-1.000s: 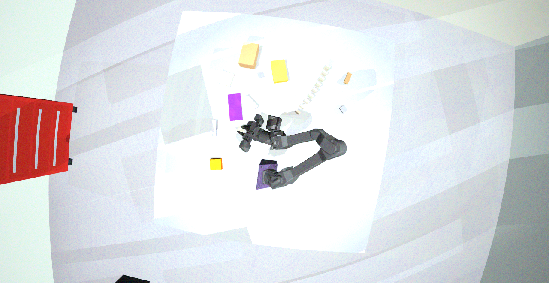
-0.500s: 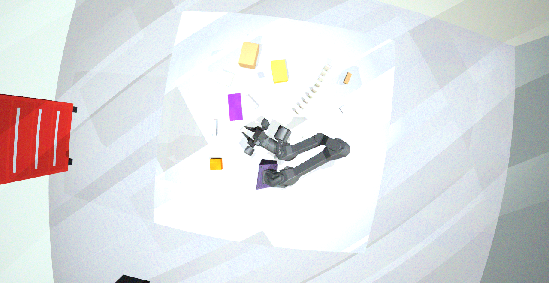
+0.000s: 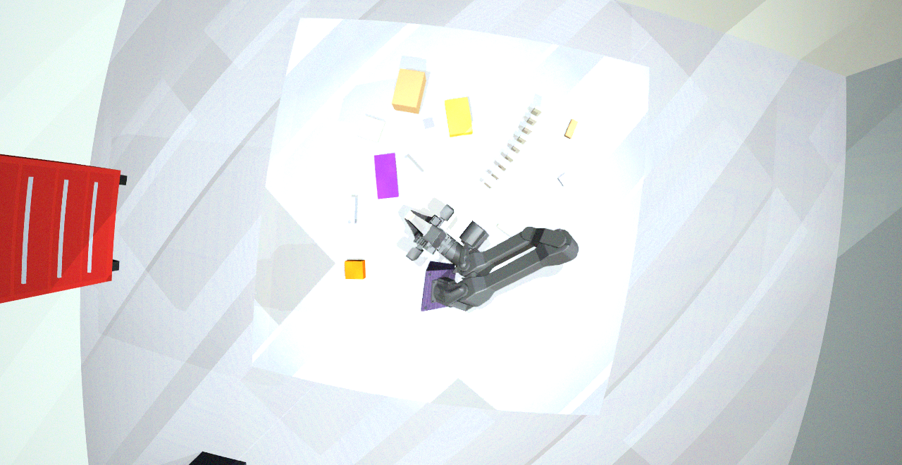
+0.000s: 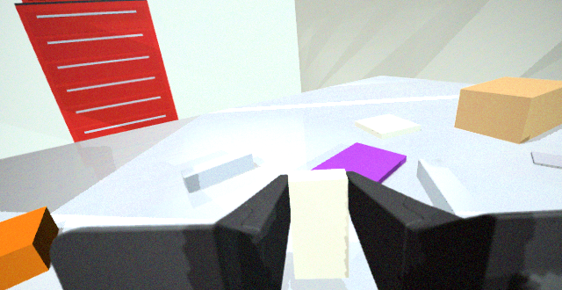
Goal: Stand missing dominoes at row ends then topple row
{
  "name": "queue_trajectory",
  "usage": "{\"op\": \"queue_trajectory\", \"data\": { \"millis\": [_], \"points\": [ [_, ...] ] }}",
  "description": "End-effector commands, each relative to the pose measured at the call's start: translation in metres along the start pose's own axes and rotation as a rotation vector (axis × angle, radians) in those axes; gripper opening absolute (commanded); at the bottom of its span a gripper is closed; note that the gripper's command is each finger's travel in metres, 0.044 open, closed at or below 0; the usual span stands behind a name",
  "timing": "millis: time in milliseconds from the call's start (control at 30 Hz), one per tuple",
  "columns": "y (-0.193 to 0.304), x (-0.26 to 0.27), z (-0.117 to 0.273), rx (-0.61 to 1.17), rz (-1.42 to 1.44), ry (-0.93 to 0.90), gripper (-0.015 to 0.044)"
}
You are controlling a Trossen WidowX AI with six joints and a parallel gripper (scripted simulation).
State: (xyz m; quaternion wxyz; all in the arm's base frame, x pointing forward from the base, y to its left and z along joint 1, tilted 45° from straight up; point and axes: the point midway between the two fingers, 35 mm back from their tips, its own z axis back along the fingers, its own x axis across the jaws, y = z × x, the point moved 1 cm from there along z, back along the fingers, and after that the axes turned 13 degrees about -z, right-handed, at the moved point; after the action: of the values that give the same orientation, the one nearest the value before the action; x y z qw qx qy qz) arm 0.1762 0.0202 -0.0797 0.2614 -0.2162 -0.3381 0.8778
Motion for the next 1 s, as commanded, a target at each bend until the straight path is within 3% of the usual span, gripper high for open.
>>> {"op": "queue_trajectory", "data": {
  "millis": [0, 467, 967],
  "points": [
    [-0.002, 0.001, 0.002, -0.012, 0.014, 0.005, 0.0107],
    [-0.002, 0.001, 0.002, -0.012, 0.014, 0.005, 0.0107],
    [0.035, -0.008, -0.01, -0.007, 0.006, 0.004, 0.0107]
  ]
}}
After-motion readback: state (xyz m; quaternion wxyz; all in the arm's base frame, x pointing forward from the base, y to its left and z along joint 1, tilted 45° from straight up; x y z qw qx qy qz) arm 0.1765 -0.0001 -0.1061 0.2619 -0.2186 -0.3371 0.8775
